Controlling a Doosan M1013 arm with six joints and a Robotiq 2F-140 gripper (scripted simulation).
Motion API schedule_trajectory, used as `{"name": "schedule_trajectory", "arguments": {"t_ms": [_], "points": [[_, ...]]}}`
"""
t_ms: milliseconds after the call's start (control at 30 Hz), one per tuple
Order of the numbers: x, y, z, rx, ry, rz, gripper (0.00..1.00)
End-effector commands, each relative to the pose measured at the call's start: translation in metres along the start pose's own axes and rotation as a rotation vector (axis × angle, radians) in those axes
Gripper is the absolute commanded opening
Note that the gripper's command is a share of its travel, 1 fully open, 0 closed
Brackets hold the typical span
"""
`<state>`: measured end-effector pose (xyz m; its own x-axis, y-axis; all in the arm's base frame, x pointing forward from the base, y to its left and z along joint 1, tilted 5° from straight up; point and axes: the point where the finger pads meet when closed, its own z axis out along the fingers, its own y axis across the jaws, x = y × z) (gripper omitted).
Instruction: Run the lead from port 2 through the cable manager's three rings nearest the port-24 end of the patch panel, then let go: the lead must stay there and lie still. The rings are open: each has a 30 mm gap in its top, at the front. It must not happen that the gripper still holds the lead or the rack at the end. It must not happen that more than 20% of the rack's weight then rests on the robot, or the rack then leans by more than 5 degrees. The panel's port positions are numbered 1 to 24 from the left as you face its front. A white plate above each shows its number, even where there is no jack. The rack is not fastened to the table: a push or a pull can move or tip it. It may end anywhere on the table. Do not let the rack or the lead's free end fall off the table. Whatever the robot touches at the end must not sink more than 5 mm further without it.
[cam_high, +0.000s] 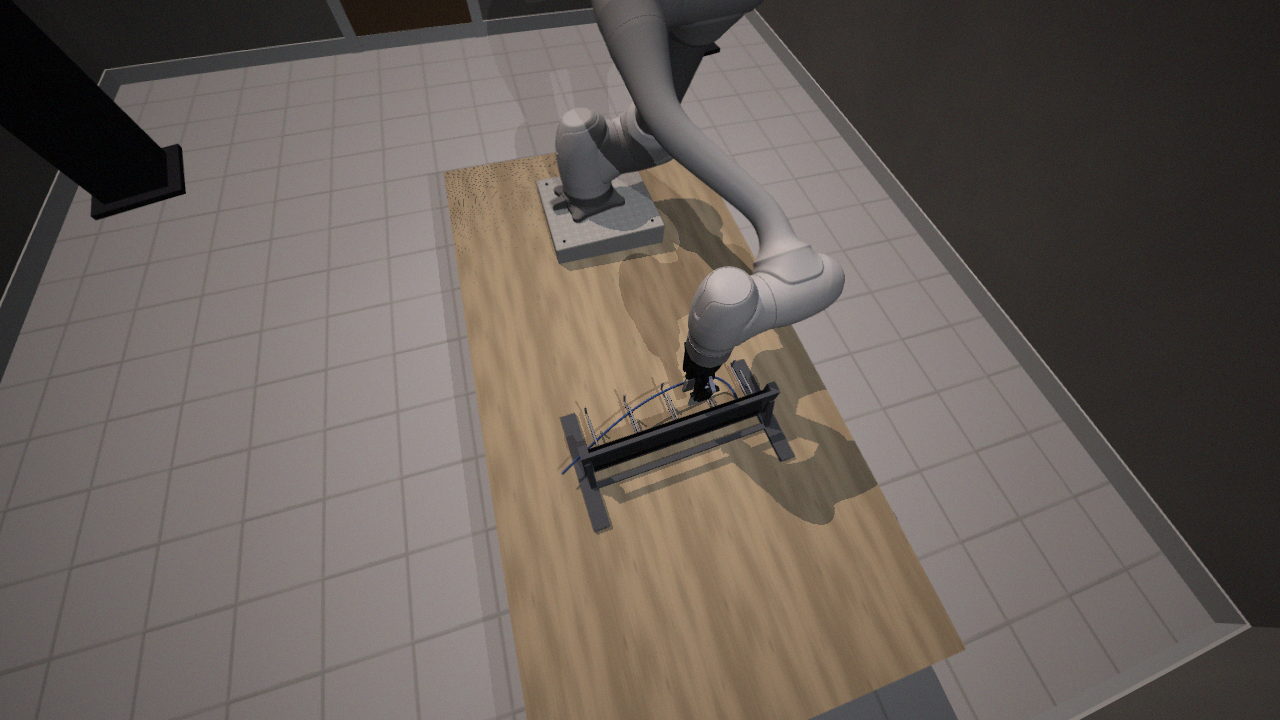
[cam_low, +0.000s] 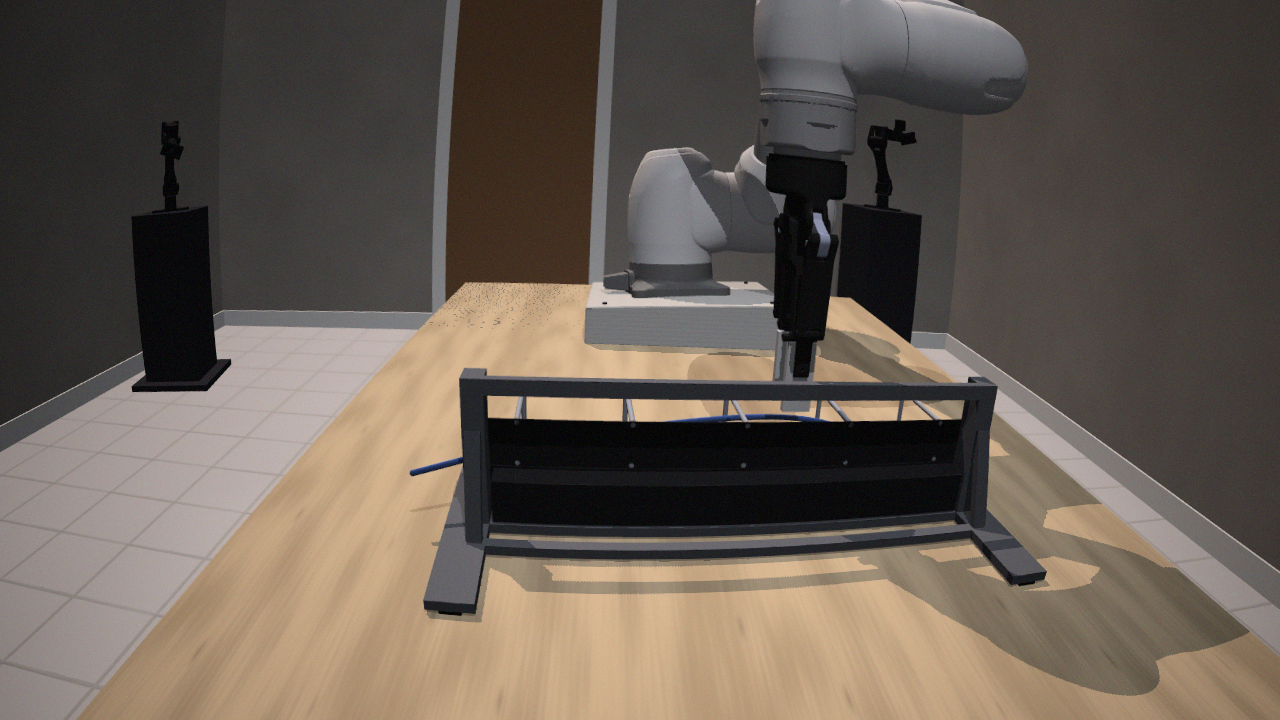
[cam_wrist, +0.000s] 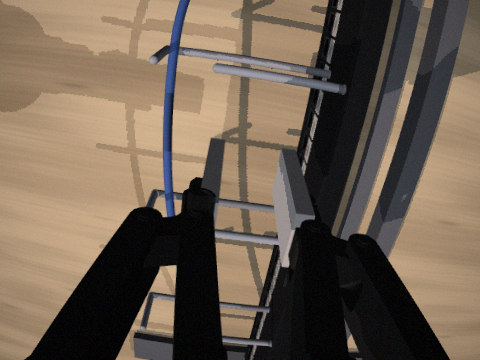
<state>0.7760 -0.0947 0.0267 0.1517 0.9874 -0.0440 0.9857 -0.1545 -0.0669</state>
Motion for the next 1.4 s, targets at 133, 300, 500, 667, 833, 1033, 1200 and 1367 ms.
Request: {"name": "schedule_trajectory", "arguments": {"t_ms": [133, 300, 500, 667, 833, 1033, 1200, 1367], "points": [[0.000, 0.000, -0.025, 0.000, 0.000, 0.000, 0.20], [0.000, 0.000, -0.039, 0.000, 0.000, 0.000, 0.20], [0.000, 0.000, -0.045, 0.000, 0.000, 0.000, 0.20], [0.000, 0.000, -0.048, 0.000, 0.000, 0.000, 0.20], [0.000, 0.000, -0.048, 0.000, 0.000, 0.000, 0.00], [0.000, 0.000, -0.048, 0.000, 0.000, 0.000, 0.00], [0.000, 0.000, -0.048, 0.000, 0.000, 0.000, 0.00], [0.000, 0.000, -0.048, 0.000, 0.000, 0.000, 0.00]]}}
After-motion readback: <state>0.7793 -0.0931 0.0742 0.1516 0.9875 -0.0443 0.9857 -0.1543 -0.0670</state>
